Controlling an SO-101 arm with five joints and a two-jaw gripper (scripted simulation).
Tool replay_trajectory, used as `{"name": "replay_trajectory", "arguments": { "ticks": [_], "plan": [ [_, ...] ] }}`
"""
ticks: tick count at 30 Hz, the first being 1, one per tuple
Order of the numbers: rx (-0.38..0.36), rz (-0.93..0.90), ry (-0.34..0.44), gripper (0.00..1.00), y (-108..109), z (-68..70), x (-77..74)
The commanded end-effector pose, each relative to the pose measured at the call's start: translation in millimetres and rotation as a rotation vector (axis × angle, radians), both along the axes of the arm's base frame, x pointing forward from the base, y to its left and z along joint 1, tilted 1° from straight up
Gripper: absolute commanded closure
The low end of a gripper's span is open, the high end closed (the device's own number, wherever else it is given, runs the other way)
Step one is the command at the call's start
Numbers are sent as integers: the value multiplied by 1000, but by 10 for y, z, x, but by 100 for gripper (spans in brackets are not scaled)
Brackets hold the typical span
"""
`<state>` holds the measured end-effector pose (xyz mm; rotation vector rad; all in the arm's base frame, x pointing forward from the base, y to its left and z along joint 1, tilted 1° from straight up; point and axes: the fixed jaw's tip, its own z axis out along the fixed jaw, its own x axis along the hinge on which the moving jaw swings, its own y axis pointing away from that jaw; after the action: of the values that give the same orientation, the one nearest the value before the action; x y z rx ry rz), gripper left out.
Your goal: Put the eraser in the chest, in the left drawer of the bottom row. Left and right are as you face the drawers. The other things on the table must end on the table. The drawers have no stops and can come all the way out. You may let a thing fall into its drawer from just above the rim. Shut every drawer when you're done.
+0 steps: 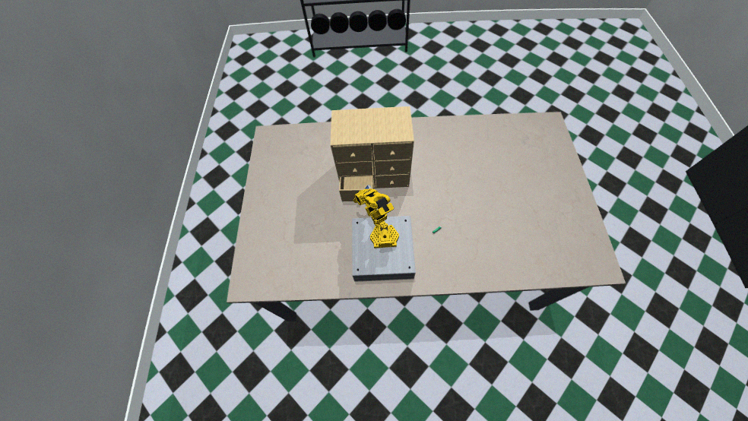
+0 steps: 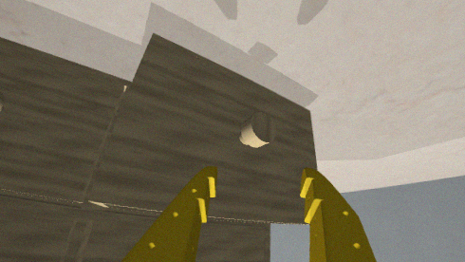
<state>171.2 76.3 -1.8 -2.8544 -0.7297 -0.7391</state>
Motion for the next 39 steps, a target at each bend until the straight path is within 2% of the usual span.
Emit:
{"name": "replay_trajectory", "arguments": {
  "ticks": [1, 28, 33, 39],
  "plan": [
    [6, 9, -11, 79, 33, 15, 25],
    [7, 13, -11, 79, 49, 20, 38],
    [7, 11, -10, 79, 88, -111, 115],
    [7, 11, -10, 79, 88, -111, 115]
  ]
}}
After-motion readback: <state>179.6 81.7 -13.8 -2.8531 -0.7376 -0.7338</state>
